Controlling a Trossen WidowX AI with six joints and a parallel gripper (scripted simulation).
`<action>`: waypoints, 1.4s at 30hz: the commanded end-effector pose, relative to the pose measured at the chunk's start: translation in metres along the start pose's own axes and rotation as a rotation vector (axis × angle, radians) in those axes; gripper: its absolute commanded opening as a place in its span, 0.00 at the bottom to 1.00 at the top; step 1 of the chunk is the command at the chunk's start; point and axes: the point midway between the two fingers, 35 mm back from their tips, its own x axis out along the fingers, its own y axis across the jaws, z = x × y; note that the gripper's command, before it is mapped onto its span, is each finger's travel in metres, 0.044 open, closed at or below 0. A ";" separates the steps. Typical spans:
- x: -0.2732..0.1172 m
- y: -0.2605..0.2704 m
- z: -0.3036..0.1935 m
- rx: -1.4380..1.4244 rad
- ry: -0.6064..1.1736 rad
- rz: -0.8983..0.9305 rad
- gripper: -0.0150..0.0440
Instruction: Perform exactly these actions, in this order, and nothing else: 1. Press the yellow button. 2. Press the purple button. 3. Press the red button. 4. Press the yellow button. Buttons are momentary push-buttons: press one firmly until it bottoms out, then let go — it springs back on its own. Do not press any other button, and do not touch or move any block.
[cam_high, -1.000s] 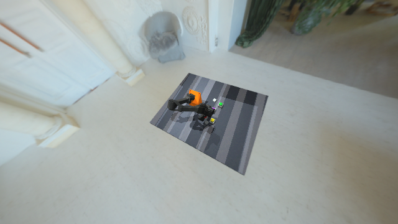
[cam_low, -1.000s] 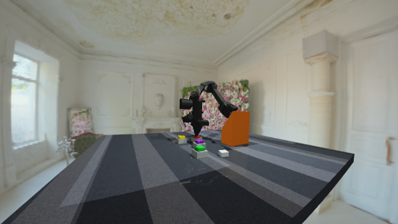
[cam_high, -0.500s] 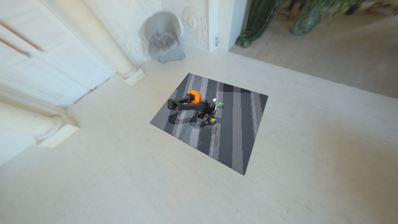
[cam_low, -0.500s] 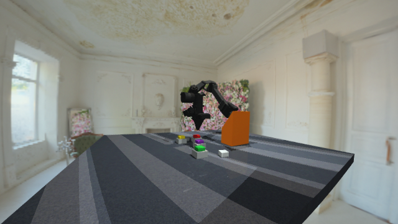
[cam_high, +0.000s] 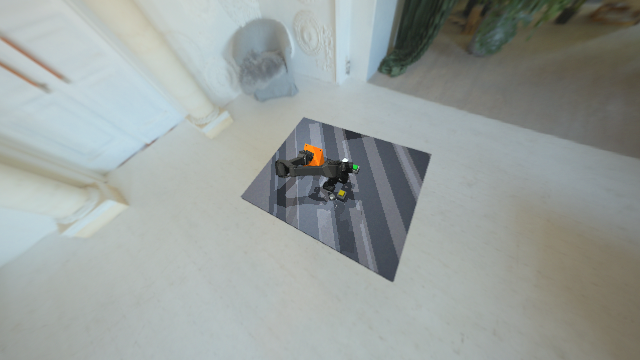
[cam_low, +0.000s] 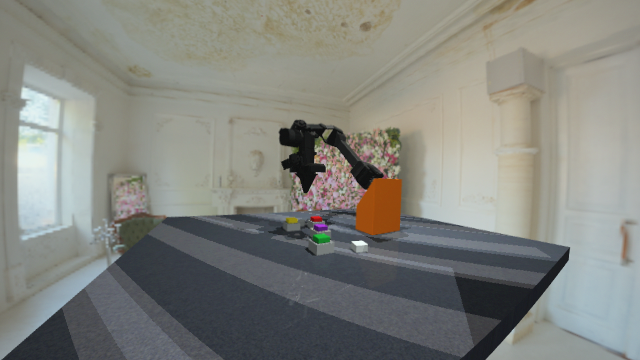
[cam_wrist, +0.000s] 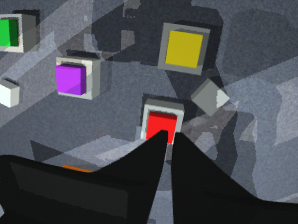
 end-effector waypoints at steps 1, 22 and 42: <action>0.001 -0.004 0.041 0.011 -0.003 -0.004 0.29; 0.072 -0.005 0.049 0.018 -0.005 -0.005 0.29; 0.098 -0.006 0.049 0.018 -0.005 -0.007 0.29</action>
